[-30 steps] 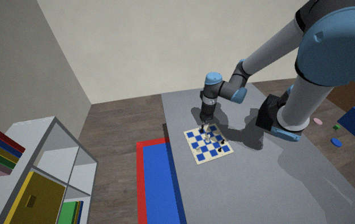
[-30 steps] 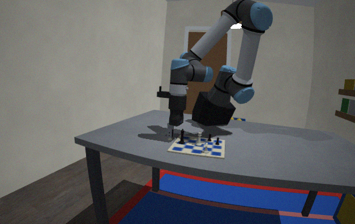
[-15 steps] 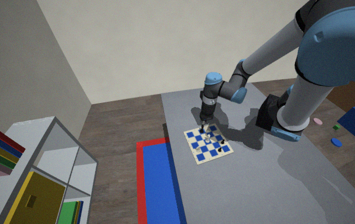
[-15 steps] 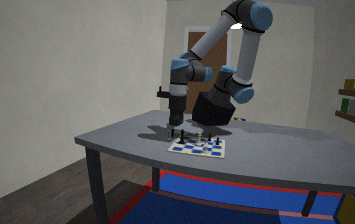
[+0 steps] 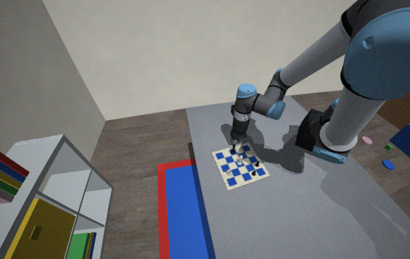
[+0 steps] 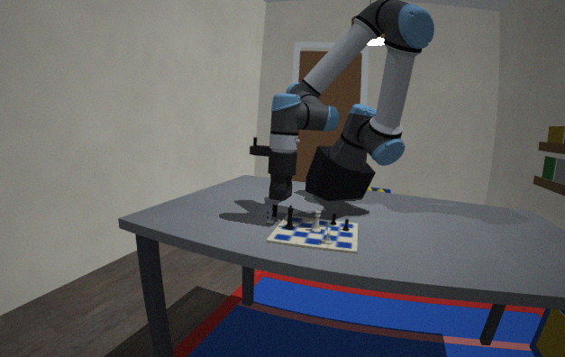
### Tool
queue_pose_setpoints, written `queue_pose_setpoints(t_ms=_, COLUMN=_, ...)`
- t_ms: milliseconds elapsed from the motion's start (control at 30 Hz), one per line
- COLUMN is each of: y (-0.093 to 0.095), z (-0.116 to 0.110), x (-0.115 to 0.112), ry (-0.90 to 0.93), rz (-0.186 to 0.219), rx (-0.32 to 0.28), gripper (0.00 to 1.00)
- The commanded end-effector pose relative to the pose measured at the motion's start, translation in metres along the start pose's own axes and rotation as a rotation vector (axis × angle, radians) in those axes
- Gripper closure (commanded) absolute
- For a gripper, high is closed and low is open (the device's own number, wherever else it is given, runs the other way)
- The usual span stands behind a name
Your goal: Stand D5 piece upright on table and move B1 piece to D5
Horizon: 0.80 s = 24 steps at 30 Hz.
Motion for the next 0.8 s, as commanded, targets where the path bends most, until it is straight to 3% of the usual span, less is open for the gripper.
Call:
queue_pose_setpoints(t_ms=0, y=-0.002, z=0.000, x=0.000, ry=0.000, rz=0.001, rx=0.001, gripper=0.27)
queue_pose_setpoints(t_ms=433, y=-0.038, z=0.000, x=0.000, ry=0.000, rz=0.001, rx=0.001, gripper=0.27)
queue_pose_setpoints(t_ms=767, y=-0.082, z=0.000, x=0.000, ry=0.000, rz=0.001, rx=0.001, gripper=0.27)
Point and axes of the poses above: the point where the finger pads meet when closed, its own y axis out along the fingers, its own x axis across the jaws, z = x × y, the point moved 4 cm from there along -y, back along the fingers, and after that the axes turned 5 degrees about -y, right-handed, at the moved point
